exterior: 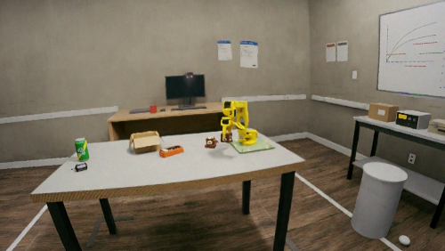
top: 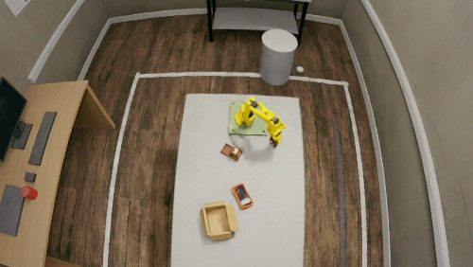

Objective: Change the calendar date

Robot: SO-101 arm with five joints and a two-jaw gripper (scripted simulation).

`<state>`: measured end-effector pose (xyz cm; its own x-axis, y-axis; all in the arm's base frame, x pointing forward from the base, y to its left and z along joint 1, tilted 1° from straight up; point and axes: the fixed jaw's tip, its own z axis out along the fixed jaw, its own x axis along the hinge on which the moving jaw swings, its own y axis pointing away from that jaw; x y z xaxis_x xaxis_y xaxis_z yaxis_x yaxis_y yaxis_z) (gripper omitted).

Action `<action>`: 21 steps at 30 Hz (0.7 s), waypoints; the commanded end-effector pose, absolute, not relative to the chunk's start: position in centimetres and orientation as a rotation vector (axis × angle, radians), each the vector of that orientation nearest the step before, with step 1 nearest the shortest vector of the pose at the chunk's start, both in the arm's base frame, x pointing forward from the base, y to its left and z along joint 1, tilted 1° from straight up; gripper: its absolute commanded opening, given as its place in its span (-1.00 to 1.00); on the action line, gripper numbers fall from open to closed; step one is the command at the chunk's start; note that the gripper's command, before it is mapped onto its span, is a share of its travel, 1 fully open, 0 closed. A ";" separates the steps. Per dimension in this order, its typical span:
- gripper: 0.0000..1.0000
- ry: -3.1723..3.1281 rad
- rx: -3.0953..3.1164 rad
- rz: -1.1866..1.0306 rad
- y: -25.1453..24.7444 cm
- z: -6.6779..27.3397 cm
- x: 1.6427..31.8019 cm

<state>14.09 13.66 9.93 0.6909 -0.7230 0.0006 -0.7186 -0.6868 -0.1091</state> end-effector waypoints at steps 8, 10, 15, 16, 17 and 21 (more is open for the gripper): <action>-1.00 1.163 -2.813 -0.058 14.2 10.0 13.8; -1.00 1.166 -2.821 -0.053 14.1 9.8 13.7; -1.00 1.171 -2.833 -0.046 14.2 9.0 13.8; -1.00 1.172 -2.836 -0.044 14.2 8.7 13.8; -1.00 1.174 -2.839 -0.042 14.3 8.5 13.8; -1.00 1.176 -2.846 -0.038 14.3 8.0 13.8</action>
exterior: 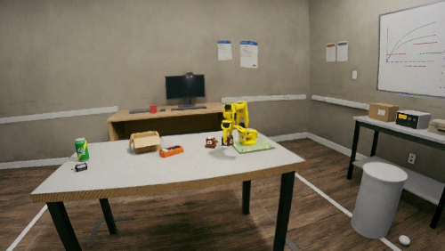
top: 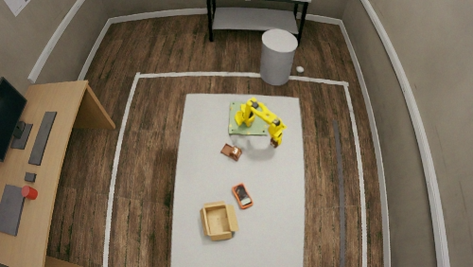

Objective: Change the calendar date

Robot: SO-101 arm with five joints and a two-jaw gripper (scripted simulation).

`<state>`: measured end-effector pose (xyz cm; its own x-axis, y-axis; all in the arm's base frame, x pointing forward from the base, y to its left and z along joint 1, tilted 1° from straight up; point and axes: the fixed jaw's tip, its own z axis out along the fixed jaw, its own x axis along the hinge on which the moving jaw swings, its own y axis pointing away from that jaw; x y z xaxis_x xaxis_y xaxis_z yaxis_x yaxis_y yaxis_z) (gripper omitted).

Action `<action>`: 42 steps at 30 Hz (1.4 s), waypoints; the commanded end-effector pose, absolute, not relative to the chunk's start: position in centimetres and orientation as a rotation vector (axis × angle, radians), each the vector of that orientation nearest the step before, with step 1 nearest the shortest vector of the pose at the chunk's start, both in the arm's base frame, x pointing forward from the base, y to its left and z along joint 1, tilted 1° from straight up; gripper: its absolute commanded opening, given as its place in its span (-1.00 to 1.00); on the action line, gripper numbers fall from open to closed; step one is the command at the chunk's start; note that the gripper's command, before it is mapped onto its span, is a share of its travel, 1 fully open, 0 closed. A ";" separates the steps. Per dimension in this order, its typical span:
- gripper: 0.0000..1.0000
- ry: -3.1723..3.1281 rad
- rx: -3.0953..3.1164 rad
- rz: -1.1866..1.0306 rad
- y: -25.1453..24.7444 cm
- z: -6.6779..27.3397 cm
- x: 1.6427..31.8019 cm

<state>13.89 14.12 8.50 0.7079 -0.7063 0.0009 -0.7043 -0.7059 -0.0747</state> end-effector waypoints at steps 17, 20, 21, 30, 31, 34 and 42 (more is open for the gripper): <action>-1.00 1.188 -2.874 -0.020 14.2 5.9 13.8; -1.00 1.188 -2.874 -0.020 14.2 5.9 13.8; -1.00 1.188 -2.874 -0.020 14.2 5.9 13.8; -1.00 1.188 -2.874 -0.020 14.2 5.9 13.8; -1.00 1.188 -2.874 -0.020 14.2 5.9 13.8; -1.00 1.188 -2.874 -0.020 14.2 5.9 13.8; -1.00 1.188 -2.914 0.003 14.1 5.0 13.3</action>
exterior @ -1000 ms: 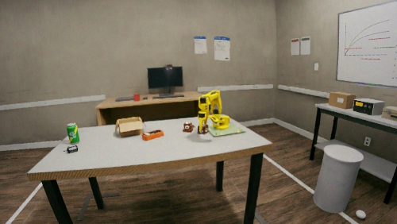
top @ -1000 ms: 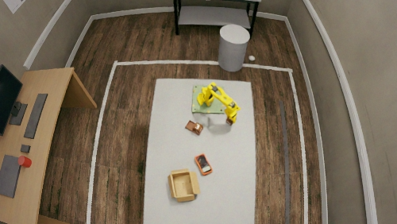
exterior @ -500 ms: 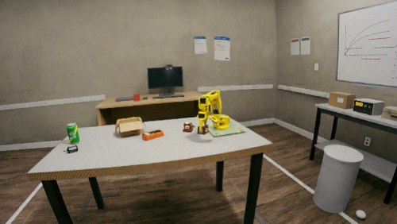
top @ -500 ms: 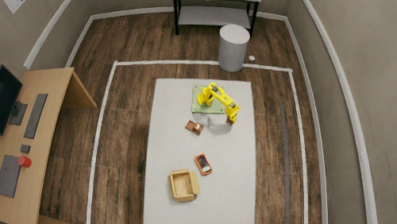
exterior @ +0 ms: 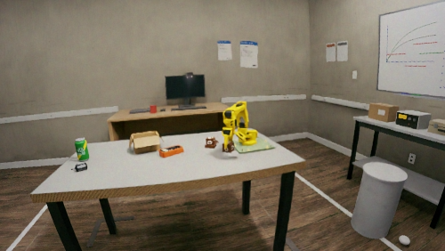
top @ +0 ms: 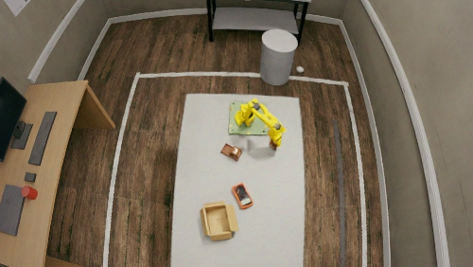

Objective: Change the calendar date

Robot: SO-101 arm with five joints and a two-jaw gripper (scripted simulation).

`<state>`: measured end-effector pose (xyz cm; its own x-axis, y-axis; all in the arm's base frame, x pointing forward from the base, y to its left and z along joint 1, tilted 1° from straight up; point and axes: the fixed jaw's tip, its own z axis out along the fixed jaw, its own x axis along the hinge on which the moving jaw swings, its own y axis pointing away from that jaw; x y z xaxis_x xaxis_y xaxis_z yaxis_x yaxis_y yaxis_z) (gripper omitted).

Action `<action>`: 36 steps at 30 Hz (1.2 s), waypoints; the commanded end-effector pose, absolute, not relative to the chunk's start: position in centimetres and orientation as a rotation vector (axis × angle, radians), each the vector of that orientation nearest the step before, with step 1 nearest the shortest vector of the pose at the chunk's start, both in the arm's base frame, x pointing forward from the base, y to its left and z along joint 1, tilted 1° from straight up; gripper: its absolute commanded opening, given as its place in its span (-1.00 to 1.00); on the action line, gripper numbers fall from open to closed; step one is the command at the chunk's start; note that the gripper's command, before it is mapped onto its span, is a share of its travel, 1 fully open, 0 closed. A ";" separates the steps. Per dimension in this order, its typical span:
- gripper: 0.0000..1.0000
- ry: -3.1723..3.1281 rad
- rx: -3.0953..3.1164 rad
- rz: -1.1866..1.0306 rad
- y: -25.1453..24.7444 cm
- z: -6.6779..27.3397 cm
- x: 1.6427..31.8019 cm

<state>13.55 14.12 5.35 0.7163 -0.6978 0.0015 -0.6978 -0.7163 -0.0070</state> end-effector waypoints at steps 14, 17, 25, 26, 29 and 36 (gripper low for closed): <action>-1.00 1.188 -2.914 0.003 14.1 4.9 13.3; -1.00 1.188 -2.914 0.003 14.1 4.7 13.3; -1.00 1.188 -2.914 0.003 14.1 4.4 13.3; -1.00 1.188 -2.914 0.003 14.1 4.4 13.3; -1.00 1.188 -2.914 0.003 14.1 4.4 13.3; -1.00 1.188 -2.914 0.003 14.1 3.9 13.3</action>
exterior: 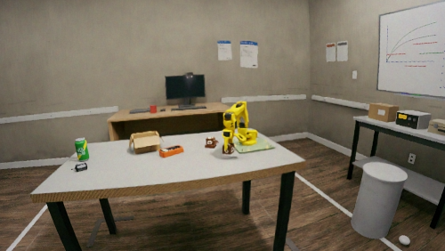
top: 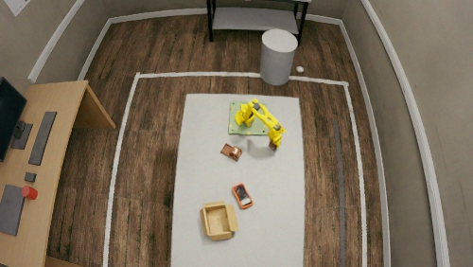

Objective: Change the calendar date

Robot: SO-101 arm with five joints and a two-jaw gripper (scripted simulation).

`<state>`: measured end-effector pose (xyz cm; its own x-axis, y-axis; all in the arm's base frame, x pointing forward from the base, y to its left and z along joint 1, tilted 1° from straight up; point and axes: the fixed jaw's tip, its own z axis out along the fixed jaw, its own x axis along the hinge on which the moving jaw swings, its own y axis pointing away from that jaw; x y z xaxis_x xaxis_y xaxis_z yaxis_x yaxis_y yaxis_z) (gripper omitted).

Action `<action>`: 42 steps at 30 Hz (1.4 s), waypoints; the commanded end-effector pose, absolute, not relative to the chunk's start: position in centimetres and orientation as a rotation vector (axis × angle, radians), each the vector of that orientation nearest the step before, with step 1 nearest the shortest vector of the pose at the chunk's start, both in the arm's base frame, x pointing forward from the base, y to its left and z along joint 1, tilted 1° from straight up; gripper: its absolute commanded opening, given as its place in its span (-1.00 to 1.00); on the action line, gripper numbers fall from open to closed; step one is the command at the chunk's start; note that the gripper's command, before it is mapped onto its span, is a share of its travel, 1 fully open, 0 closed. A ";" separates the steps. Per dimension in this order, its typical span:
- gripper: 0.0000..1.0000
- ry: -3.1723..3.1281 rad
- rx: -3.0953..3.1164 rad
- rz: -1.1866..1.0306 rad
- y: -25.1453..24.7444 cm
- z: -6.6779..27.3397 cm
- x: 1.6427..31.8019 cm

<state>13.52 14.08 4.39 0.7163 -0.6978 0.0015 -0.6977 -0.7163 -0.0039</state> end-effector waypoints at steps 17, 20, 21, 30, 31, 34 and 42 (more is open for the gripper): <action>-1.00 1.188 -2.914 0.003 14.1 3.3 13.3; -1.00 1.188 -2.914 0.003 14.1 3.2 13.3; -1.00 1.188 -2.914 0.003 14.1 3.2 13.3; -1.00 1.188 -2.914 0.003 14.1 3.0 13.3; -1.00 1.188 -2.914 0.003 14.1 2.9 13.3; -1.00 1.188 -2.914 0.003 14.1 2.7 13.3; -1.00 1.188 -2.914 0.003 14.1 2.6 13.3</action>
